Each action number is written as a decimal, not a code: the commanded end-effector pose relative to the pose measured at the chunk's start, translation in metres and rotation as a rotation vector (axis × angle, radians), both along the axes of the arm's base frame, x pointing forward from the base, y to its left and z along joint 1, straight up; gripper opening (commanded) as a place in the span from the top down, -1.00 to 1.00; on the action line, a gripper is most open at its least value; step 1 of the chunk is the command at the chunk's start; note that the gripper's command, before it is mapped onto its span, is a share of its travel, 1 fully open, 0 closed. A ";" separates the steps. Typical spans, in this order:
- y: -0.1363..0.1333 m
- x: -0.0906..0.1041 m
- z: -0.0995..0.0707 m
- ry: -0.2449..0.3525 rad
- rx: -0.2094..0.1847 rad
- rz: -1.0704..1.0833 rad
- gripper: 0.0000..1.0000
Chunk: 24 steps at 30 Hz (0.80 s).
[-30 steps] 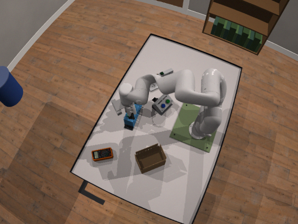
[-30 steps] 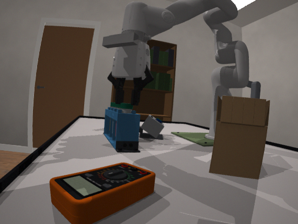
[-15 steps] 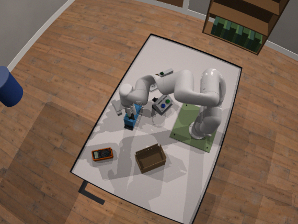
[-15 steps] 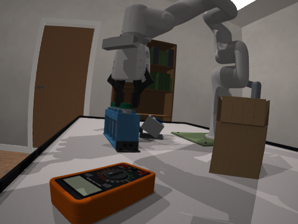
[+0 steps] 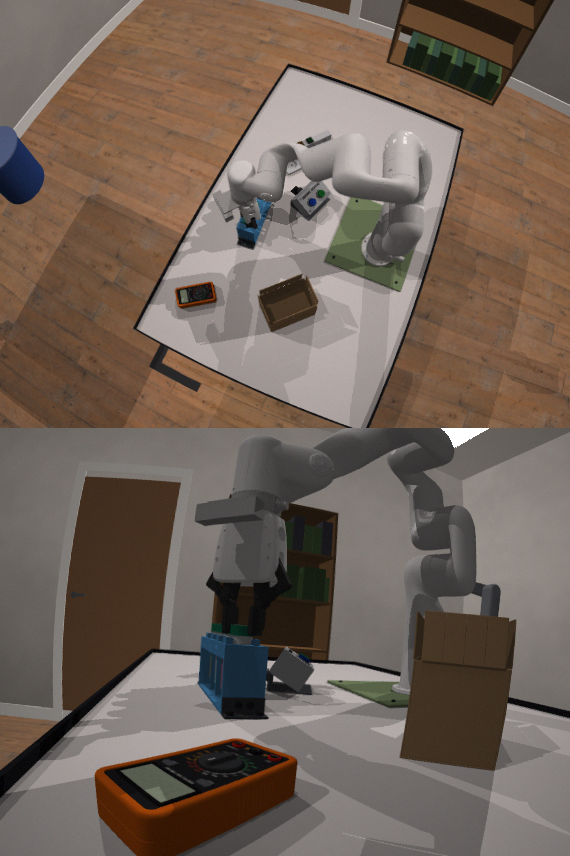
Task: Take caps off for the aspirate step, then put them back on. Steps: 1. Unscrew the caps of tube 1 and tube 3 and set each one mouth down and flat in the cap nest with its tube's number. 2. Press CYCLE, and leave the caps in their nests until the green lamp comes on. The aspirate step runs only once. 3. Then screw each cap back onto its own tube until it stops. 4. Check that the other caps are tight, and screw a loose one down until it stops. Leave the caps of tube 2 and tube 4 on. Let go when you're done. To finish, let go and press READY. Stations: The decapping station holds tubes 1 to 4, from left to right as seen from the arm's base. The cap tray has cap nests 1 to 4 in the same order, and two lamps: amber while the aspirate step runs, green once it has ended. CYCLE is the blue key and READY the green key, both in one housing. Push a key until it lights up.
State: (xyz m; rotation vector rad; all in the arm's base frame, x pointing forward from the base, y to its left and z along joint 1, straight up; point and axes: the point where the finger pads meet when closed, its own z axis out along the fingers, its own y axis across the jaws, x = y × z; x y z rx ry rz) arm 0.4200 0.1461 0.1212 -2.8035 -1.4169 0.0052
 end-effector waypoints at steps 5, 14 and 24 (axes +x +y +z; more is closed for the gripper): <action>0.001 0.001 0.001 -0.003 0.004 0.000 1.00; 0.001 0.001 0.001 -0.003 0.004 0.400 1.00; 0.000 0.001 0.002 -0.004 0.005 0.823 1.00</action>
